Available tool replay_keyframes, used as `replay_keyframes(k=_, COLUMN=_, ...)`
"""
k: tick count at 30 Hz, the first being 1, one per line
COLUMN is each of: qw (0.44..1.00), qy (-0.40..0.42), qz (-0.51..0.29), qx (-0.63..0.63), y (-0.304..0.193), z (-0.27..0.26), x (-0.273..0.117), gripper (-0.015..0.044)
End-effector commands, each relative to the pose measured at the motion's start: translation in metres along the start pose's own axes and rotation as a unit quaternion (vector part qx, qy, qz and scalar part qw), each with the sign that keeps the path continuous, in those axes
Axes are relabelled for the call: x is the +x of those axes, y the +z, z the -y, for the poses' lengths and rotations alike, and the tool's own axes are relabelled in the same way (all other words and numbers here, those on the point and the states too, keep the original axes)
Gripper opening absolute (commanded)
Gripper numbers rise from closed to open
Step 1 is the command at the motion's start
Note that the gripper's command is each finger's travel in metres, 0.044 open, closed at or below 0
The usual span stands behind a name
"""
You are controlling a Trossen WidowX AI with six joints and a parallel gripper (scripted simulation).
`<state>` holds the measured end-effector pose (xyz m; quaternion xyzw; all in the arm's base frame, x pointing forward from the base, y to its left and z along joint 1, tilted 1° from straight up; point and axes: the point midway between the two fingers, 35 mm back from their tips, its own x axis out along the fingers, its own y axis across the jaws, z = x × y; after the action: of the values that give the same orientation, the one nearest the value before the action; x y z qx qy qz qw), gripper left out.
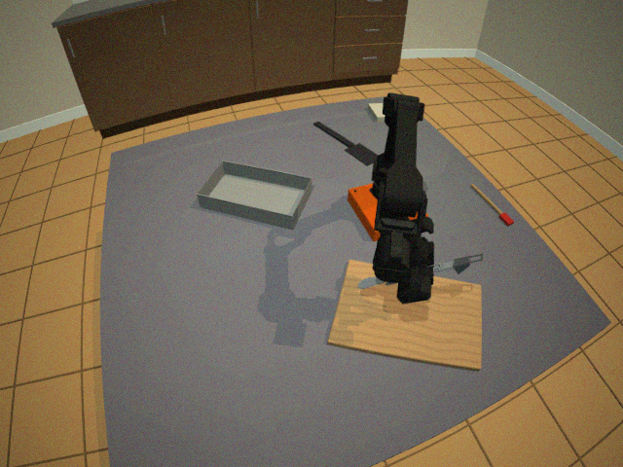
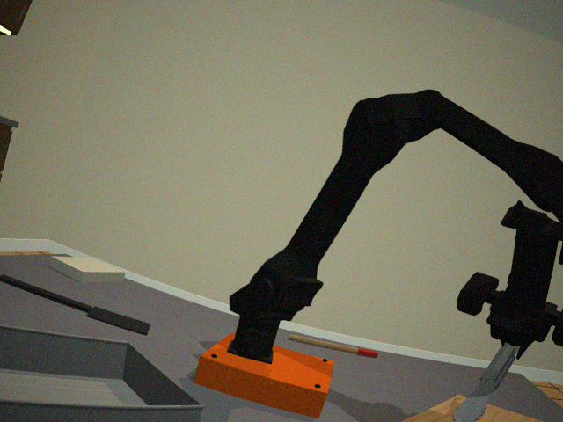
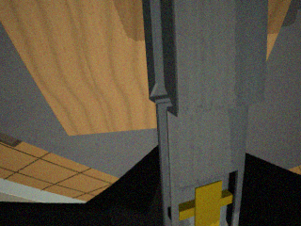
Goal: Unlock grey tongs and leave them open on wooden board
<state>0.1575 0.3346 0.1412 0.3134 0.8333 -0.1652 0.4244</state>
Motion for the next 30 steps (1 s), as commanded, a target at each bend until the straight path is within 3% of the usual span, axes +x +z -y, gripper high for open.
replay_keyframes(k=1, qw=0.998, qy=-0.005, qz=0.058, qx=0.003, y=0.001, z=-0.001, x=0.009, gripper=-0.015)
replay_keyframes(k=18, qw=0.955, qy=0.033, qz=0.294, qx=0.002, y=0.001, z=-0.007, x=0.028, gripper=-0.015)
replay_keyframes(k=30, qw=0.952, qy=0.037, qz=0.303, qx=0.002, y=0.001, z=-0.008, x=0.029, gripper=-0.015)
